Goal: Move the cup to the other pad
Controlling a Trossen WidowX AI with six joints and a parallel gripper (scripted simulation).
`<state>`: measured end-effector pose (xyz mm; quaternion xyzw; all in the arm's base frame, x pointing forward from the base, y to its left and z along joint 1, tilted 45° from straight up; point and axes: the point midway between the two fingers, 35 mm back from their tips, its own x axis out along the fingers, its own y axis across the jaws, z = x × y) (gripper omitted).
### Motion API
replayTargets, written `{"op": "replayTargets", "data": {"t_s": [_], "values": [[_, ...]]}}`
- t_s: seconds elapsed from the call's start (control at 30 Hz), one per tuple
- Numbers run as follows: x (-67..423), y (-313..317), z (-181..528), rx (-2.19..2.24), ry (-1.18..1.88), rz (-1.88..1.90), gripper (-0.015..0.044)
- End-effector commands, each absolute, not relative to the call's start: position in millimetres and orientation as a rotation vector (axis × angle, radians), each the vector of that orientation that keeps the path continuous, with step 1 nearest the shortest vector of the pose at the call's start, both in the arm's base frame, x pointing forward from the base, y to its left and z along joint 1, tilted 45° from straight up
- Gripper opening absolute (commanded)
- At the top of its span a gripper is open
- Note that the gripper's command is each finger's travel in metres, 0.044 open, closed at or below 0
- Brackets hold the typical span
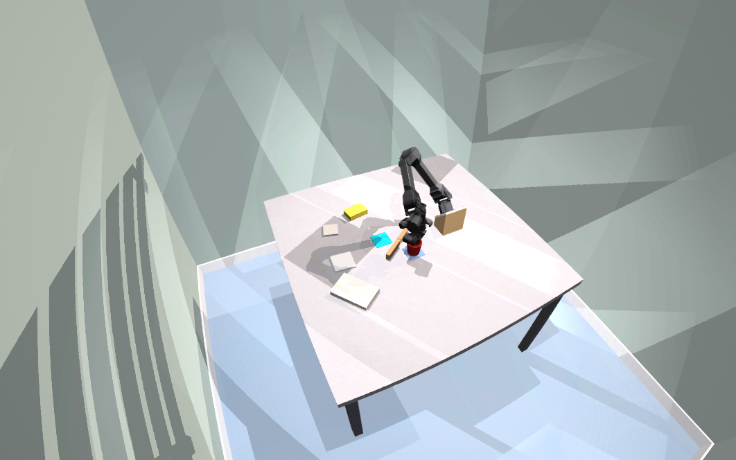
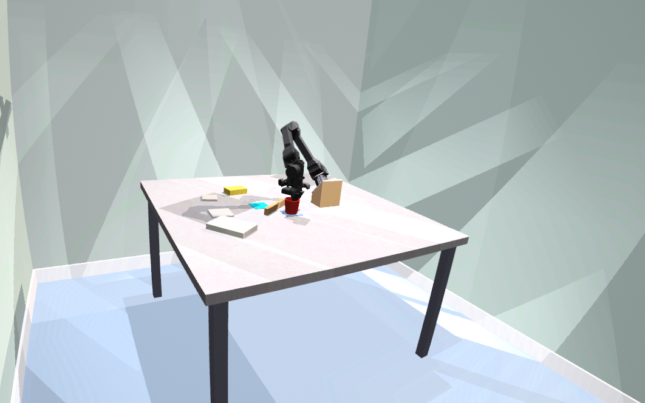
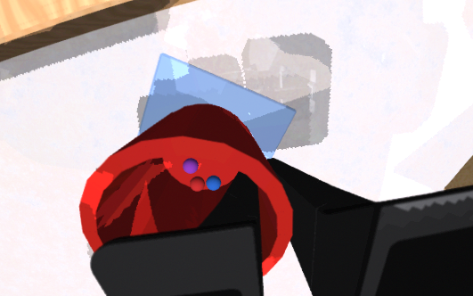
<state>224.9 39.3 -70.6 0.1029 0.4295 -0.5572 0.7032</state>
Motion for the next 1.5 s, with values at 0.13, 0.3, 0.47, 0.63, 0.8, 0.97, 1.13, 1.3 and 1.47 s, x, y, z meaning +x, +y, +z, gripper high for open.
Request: {"op": "replayTargets", "data": {"t_s": [0.13, 0.3, 0.47, 0.63, 0.8, 0.97, 1.13, 1.3, 1.47], "values": [[225.9, 51.2, -59.4, 0.228, 0.956, -1.238, 0.0], [224.7, 65.3, -44.7, 0.225, 0.957, -1.237, 0.0], [222.1, 78.6, -29.6, 0.221, 0.956, -1.237, 0.0], [220.6, 80.0, -27.2, 0.221, 0.955, -1.237, 0.0], [219.7, 79.4, -26.6, 0.221, 0.956, -1.237, 0.0], [219.8, 79.1, -26.4, 0.221, 0.956, -1.237, 0.0], [219.9, 77.8, -27.9, 0.21, 0.954, -1.236, 0.0], [219.9, 77.8, -27.9, 0.21, 0.954, -1.236, 0.0], [219.9, 77.8, -27.9, 0.21, 0.954, -1.236, 0.0]]}}
